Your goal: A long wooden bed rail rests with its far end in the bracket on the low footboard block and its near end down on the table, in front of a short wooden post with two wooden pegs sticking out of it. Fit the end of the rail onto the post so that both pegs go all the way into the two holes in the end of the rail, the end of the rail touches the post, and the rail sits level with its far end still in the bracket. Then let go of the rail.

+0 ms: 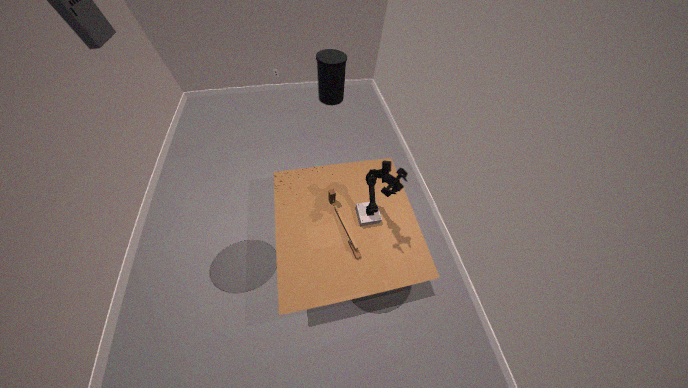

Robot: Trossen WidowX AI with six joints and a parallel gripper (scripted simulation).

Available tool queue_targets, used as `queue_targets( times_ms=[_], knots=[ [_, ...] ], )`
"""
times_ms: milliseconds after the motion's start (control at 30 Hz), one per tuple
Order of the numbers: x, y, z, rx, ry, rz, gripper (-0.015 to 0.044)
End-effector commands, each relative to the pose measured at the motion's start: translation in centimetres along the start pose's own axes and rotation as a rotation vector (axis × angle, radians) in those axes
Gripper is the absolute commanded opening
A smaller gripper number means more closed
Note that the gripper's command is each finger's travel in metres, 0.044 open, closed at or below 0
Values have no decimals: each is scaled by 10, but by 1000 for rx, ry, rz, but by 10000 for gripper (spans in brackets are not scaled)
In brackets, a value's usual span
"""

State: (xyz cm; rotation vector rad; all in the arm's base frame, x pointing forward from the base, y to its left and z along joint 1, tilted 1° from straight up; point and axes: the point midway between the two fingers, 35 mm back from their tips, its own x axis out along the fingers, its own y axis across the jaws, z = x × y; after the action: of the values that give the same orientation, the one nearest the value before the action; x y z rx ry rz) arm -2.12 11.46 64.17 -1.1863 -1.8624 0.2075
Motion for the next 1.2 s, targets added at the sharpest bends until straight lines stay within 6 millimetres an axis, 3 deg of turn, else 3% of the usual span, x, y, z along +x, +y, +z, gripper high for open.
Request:
queue_targets(
  times_ms=[0, 133, 267, 400, 533, 700, 867, 1033, 1167],
  knots=[
    [26, 66, 26, -14, -38, 216, 440],
    [36, 133, 39, -15, -50, 422, 440],
    [32, 201, 45, -1, -46, 628, 440],
    [13, 269, 44, 29, -26, 836, 440],
    [-18, 331, 39, 74, 9, 1039, 440],
    [-74, 397, 31, 153, 73, 1289, 440],
    [-144, 448, 24, 258, 159, 1530, 440],
    [-224, 481, 22, 392, 266, 1757, 440],
    [-291, 494, 27, 523, 366, 1927, 440]
  ],
)
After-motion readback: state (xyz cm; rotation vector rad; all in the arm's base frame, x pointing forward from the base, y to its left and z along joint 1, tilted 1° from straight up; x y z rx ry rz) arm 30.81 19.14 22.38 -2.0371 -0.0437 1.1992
